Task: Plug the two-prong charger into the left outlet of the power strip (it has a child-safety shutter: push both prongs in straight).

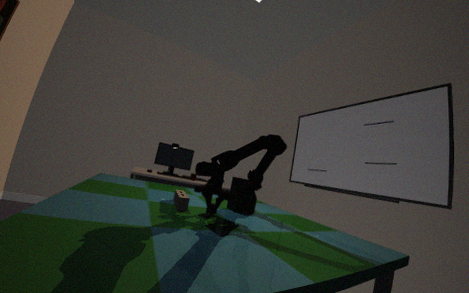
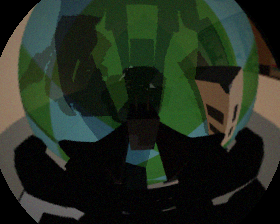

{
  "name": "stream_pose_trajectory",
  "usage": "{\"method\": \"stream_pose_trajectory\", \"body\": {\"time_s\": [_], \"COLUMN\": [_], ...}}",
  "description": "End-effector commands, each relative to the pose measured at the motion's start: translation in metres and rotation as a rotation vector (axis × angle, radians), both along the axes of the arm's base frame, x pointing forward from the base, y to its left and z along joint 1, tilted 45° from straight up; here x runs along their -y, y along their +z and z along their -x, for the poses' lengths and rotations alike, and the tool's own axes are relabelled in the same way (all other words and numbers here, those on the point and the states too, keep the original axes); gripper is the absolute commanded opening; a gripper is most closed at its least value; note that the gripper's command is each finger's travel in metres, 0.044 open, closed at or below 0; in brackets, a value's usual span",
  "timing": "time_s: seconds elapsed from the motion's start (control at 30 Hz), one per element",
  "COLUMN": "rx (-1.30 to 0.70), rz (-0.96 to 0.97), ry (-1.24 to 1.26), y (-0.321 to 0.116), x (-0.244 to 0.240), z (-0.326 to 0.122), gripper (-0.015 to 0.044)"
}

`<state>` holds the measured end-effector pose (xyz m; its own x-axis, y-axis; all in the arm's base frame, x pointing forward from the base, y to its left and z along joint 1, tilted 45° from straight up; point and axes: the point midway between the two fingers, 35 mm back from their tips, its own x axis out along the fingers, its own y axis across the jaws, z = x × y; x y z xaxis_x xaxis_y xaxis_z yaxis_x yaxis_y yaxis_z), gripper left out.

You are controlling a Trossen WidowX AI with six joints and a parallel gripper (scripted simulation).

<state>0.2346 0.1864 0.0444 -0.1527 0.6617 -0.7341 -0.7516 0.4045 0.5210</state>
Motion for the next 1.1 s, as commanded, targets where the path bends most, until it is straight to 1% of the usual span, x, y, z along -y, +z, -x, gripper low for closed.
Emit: {"method": "stream_pose_trajectory", "body": {"time_s": [0.0, 0.23, 0.37, 1.07], "rx": [0.009, 0.005, 0.002, -0.246], "rz": [-0.001, 0.001, 0.001, 0.036], "ry": [-0.001, -0.002, -0.005, -0.259], "y": [0.01, 0.028, 0.029, -0.011], "x": [0.01, 0.032, 0.038, 0.046], "z": [-0.004, -0.005, -0.004, -0.012], "gripper": [0.0, 0.0, 0.0, 0.0]}}
